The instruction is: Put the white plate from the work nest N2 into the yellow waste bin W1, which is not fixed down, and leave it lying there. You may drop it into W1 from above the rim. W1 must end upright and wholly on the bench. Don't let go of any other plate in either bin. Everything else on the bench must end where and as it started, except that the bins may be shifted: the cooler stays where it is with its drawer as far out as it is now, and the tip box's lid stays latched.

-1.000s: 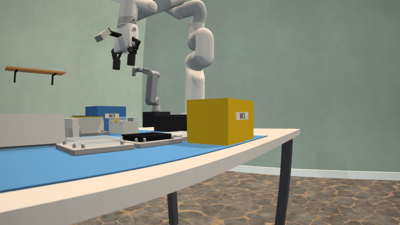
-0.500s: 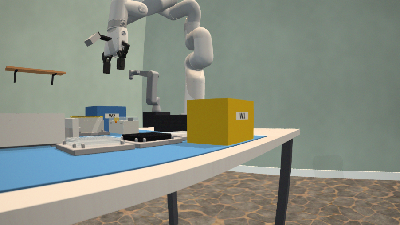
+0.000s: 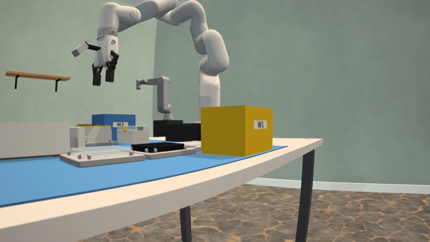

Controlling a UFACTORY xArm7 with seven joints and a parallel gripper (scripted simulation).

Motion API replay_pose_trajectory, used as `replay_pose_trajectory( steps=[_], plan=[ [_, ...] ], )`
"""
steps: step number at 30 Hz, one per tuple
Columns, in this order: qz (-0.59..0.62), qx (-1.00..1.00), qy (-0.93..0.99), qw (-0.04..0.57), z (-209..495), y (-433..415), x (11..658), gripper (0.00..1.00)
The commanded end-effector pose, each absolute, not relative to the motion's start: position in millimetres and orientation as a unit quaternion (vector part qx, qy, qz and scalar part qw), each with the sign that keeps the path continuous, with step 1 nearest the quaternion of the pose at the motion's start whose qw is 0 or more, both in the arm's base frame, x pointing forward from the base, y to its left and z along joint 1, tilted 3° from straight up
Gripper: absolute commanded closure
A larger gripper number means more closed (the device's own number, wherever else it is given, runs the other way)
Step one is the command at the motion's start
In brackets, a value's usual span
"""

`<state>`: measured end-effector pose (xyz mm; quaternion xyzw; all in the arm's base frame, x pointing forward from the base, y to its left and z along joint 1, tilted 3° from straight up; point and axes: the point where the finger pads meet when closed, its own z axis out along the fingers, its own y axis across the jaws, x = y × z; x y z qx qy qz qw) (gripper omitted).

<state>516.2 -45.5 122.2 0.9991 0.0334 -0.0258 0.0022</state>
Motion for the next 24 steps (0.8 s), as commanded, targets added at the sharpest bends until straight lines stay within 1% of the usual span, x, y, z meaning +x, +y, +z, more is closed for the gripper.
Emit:
replay_pose_trajectory(
  steps=[1,24],
  plan=[
    [-0.024,0.999,0.034,0.003,121,-50,525,0.0],
    [-0.024,0.999,0.034,0.003,86,-112,602,0.0]
  ],
)
